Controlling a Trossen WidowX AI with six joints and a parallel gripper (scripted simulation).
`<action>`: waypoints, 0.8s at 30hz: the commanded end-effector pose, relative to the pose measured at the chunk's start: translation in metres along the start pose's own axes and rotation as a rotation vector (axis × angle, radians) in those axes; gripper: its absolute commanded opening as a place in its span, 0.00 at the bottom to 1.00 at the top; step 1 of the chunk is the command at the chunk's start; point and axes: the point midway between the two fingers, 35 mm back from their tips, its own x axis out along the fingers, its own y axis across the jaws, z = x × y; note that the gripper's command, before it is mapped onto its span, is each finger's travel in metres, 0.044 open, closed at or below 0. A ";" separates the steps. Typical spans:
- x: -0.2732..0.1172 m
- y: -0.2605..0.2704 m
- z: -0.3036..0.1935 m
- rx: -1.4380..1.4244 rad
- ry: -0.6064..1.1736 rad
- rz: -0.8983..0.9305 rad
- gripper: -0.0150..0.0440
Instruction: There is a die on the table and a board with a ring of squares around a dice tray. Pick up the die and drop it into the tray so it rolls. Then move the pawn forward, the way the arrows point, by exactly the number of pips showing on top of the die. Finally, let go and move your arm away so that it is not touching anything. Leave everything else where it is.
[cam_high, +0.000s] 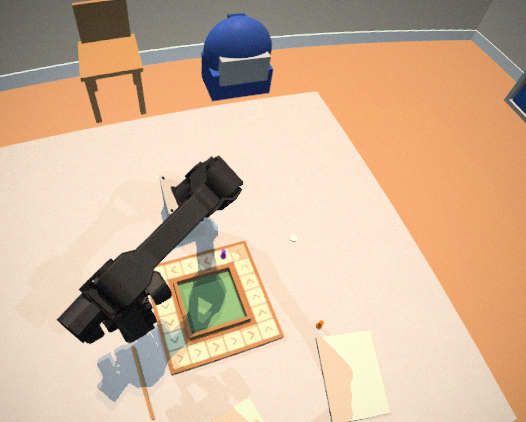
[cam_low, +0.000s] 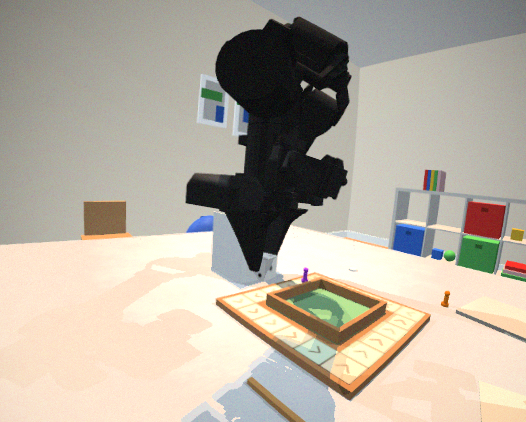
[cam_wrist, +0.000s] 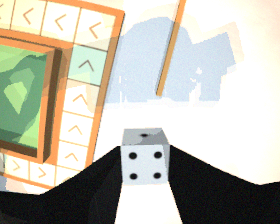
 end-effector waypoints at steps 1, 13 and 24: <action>0.003 0.011 0.004 0.102 0.000 0.006 0.25; 0.007 0.047 0.018 0.457 0.001 0.004 0.25; 0.012 0.080 0.027 0.781 0.001 0.005 0.25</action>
